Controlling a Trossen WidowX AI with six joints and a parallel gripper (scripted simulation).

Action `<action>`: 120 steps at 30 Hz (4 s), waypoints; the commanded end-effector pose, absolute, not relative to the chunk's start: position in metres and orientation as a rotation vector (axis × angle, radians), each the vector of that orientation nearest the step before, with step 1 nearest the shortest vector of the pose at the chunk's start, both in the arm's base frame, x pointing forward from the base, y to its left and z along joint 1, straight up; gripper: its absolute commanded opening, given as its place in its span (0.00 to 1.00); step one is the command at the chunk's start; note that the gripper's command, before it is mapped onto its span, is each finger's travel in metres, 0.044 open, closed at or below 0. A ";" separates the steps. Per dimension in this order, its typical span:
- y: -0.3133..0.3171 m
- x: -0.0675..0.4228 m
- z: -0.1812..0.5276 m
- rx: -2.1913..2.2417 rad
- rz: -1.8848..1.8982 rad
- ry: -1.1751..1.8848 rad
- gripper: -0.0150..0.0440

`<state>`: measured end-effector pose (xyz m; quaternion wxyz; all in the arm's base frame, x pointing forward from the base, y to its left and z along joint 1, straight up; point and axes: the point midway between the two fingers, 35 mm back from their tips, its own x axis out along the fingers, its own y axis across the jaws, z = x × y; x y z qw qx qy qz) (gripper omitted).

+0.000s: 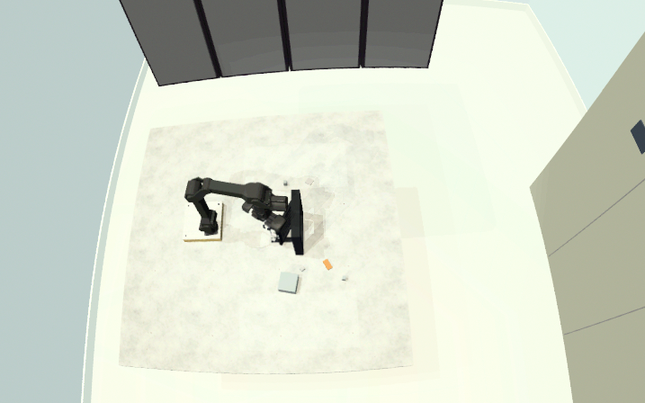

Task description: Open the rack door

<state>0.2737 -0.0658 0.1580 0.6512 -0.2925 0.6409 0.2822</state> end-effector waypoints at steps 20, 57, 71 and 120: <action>-0.028 0.258 0.157 -0.389 0.371 1.509 0.27; 0.041 0.257 0.157 0.033 -0.027 1.541 0.27; 0.067 0.266 0.158 0.198 -0.182 1.533 0.27; 0.076 0.271 0.181 0.252 -0.225 1.515 0.73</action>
